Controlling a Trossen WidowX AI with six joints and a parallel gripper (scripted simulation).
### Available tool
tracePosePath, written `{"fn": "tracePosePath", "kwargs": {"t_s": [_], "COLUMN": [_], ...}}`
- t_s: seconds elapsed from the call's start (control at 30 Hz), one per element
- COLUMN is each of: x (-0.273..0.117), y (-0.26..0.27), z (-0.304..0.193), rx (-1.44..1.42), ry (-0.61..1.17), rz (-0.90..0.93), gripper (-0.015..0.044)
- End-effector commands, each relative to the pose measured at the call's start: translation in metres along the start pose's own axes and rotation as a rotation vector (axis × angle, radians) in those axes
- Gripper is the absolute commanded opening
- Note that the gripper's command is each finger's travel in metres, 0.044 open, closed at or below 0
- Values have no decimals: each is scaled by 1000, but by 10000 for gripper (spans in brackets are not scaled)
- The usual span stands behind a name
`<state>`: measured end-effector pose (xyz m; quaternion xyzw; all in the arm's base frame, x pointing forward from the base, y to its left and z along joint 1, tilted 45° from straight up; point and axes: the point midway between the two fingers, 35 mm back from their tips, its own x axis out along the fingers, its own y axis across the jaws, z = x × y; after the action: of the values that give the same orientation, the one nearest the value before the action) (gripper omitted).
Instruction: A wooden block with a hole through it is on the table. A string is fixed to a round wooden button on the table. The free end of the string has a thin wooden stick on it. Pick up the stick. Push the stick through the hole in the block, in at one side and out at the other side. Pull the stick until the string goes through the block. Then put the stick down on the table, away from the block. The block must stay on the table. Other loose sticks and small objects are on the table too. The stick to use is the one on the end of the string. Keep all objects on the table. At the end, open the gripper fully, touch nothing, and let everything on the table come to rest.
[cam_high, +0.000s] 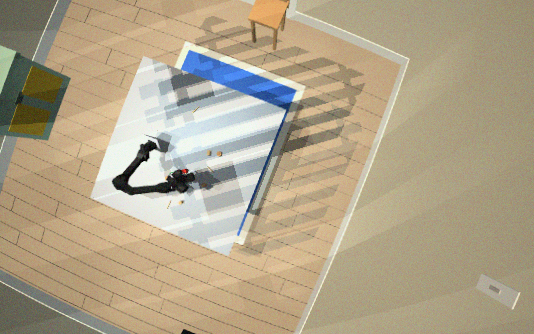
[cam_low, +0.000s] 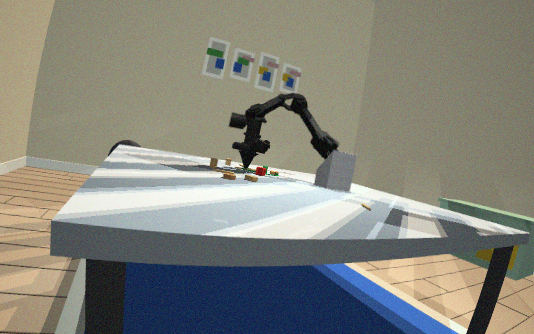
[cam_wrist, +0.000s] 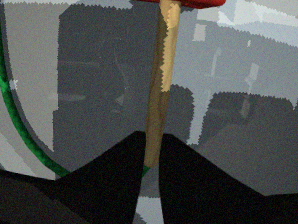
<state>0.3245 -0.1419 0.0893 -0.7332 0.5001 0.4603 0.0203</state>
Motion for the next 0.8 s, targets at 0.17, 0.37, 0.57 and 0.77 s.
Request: {"fn": "tracePosePath", "kwargs": {"t_s": [0.17, 0.37, 0.57, 0.77], "x": [-2, -2, -3, -2], "y": [1, 1, 1, 1], "z": [12, 20, 29, 38], "rx": [4, 4, 4, 3], "ry": [6, 5, 5, 5], "rz": [0, 0, 0, 0], "gripper": [0, 0, 0, 0]}}
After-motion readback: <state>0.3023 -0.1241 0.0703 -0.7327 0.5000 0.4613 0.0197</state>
